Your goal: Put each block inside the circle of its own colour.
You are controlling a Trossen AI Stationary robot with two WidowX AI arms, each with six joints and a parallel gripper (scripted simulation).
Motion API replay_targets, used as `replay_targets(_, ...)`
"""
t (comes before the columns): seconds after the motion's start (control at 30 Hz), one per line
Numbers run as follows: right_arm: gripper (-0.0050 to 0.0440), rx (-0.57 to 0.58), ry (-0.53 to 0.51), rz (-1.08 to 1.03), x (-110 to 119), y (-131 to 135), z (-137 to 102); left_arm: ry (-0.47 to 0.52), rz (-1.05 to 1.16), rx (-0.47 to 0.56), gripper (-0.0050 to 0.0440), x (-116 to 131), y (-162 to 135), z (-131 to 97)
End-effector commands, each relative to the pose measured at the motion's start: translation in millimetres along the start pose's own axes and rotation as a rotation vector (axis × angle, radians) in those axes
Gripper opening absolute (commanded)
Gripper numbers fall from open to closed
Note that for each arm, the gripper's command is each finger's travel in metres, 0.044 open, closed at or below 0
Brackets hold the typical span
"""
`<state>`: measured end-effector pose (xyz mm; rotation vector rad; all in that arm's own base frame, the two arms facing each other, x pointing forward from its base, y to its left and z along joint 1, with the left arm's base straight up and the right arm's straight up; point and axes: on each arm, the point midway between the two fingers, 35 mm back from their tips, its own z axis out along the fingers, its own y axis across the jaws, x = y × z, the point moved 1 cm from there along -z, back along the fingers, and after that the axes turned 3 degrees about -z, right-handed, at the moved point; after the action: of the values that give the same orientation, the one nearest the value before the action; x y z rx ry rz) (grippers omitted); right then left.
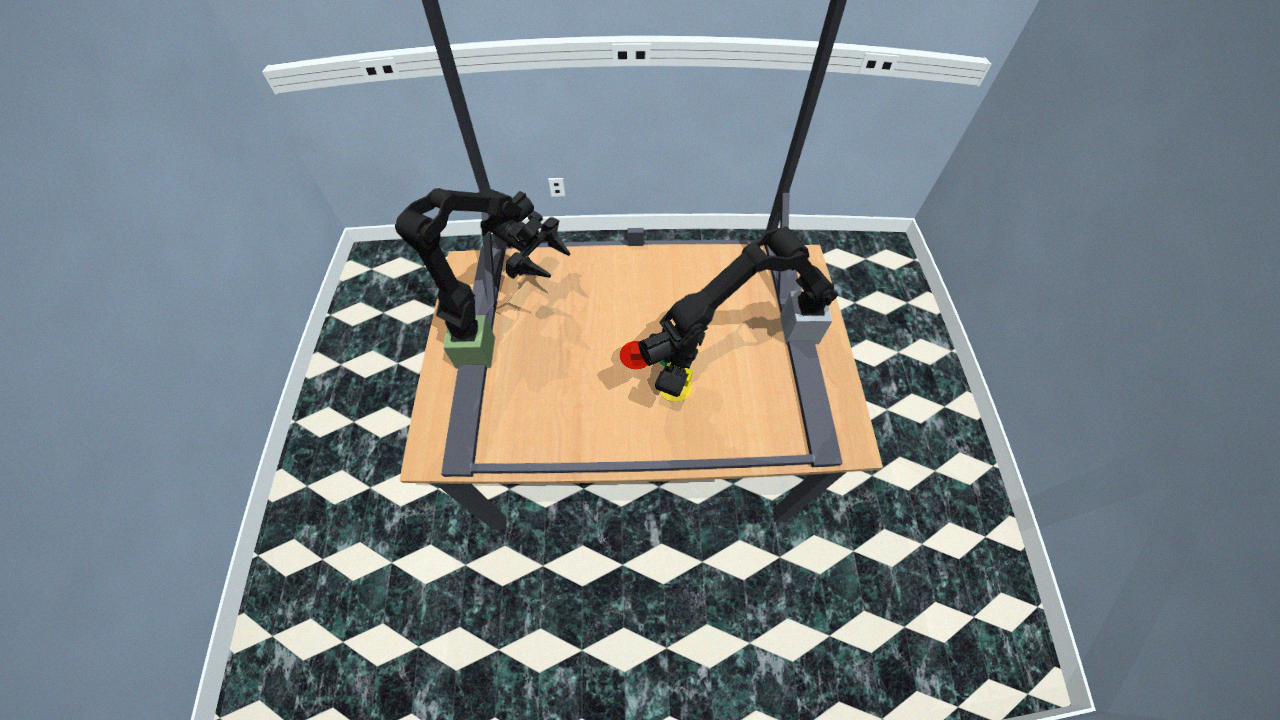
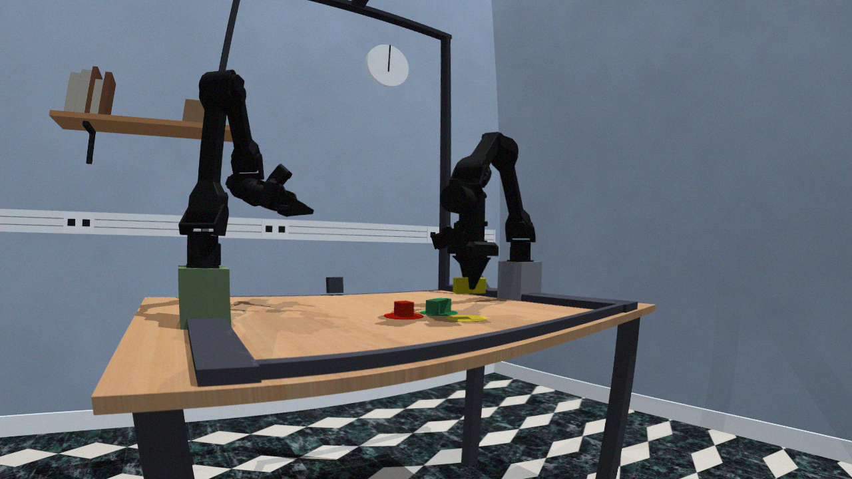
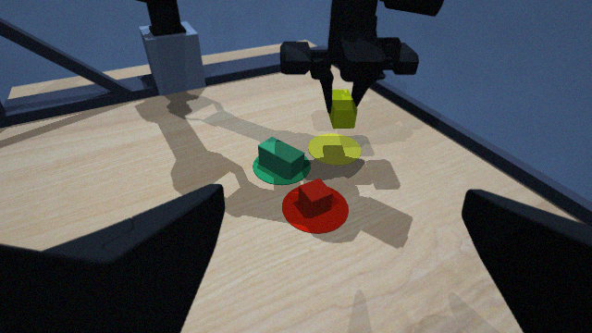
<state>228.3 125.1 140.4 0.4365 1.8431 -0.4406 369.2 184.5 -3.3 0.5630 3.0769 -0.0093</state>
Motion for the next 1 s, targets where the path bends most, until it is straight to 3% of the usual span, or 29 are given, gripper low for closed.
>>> replay_targets(0.0, 0.0400, -0.001, -0.010, 0.016, -4.3, 1.1, -0.9, -0.010, 0.029, -0.007, 0.0121, -5.1, -0.8, 15.3)
replay_targets(0.27, 0.0400, -0.003, -0.005, 0.021, -5.0, 0.9, -1.3, -0.009, 0.025, -0.008, 0.0121, -3.1, 0.4, 42.4)
replay_targets(0.7, 0.0400, -0.003, -0.005, 0.021, -5.0, 0.9, -1.3, -0.012, 0.026, -0.011, 0.0121, -4.2, 1.3, 52.9)
replay_targets(0.8, 0.0400, -0.003, -0.005, 0.021, -5.0, 0.9, -1.3, -0.026, 0.025, -0.026, 0.0193, -7.7, 4.1, 44.9)
replay_targets(0.9, 0.0400, -0.003, -0.005, 0.021, -5.0, 0.9, -1.3, -0.026, 0.025, -0.026, 0.0230, -7.7, 4.1, 44.9)
replay_targets(0.97, 0.0400, -0.003, -0.005, 0.021, -5.0, 0.9, -1.3, -0.042, 0.026, -0.043, 0.0266, -10.5, 7.6, 29.5)
